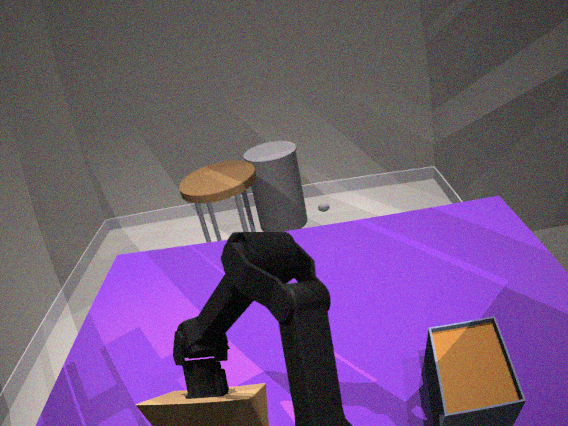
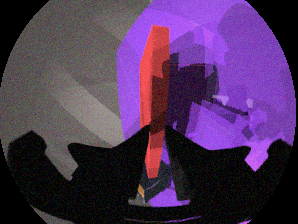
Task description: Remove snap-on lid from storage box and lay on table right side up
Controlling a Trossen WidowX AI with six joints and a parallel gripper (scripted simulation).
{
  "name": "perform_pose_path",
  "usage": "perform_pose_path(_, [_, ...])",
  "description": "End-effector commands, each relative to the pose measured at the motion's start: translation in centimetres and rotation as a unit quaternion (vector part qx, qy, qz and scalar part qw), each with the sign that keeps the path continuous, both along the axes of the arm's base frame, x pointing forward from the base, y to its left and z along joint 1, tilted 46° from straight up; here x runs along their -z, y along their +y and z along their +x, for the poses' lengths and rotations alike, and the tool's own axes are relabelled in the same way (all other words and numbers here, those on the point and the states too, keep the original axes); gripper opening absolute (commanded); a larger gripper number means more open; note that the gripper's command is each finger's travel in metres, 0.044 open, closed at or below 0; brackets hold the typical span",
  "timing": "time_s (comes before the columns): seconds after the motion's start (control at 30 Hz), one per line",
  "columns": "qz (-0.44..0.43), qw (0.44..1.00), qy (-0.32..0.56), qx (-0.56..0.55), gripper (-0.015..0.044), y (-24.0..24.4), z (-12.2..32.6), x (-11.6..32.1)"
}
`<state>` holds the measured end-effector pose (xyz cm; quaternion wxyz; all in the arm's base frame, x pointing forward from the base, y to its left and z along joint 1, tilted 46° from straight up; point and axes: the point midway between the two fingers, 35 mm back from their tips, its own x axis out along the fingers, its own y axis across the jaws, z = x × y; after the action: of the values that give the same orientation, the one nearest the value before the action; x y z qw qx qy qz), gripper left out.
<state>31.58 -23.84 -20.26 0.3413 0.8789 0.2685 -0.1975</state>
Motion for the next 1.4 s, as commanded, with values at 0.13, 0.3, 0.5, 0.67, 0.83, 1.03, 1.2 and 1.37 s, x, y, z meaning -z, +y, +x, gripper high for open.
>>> perform_pose_path(0.13, [0.007, 1.0, 0.007, -0.003, 0.0, 1.2, -0.1, 0.9])
perform_pose_path(0.3, [0.007, 1.0, 0.007, -0.003, 0.0, 1.4, -0.1, 1.2])
perform_pose_path(0.5, [0.007, 1.0, 0.007, -0.003, 0.0, 1.8, -0.1, 1.5])
perform_pose_path(0.67, [0.007, 1.0, 0.007, -0.003, 0.0105, 1.1, 0.1, 1.0])
perform_pose_path(0.83, [0.007, 1.0, 0.007, -0.003, 0.0236, 1.1, 0.1, 1.0])
perform_pose_path(1.03, [0.007, 1.0, 0.007, -0.003, 0.0327, 1.2, -0.2, 1.0])
perform_pose_path(1.2, [0.006, 1.0, 0.007, -0.003, 0.044, 1.3, -1.2, 0.9])
perform_pose_path(1.37, [0.006, 1.0, 0.008, -0.003, 0.044, 1.4, -2.2, 0.8])
